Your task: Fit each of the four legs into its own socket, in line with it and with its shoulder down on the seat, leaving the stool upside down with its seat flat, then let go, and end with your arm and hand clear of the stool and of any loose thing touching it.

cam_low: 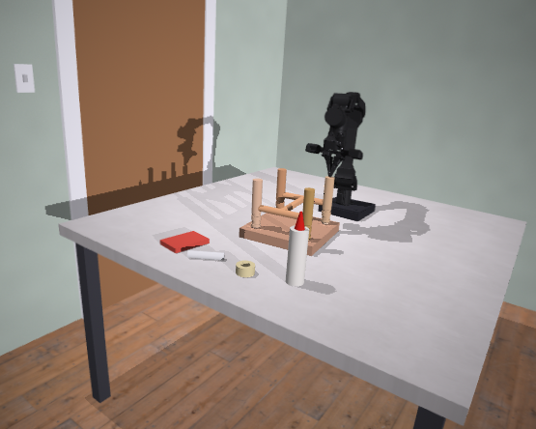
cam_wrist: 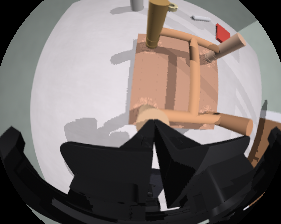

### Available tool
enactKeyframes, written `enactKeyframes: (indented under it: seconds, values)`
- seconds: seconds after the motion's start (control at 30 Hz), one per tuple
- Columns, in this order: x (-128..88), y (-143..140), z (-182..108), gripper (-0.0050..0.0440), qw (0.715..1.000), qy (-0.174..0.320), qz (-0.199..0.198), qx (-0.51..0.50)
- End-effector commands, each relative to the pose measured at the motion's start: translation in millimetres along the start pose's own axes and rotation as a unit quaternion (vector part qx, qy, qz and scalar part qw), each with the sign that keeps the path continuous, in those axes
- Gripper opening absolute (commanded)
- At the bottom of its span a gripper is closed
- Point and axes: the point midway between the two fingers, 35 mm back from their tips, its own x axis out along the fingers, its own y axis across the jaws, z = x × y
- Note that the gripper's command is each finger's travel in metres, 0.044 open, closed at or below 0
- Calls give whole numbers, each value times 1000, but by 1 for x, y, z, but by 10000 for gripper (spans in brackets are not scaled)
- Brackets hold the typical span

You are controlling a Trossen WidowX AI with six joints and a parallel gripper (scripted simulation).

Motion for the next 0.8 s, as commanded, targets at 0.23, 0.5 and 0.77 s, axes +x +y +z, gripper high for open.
enactKeyframes:
  seconds: [0.23,0.5,0.77]
  values:
    - [12,0,-5,0,1000,4,0,2]
    - [17,0,-7,0,1000,4,0,2]
    - [23,0,-8,0,1000,4,0,2]
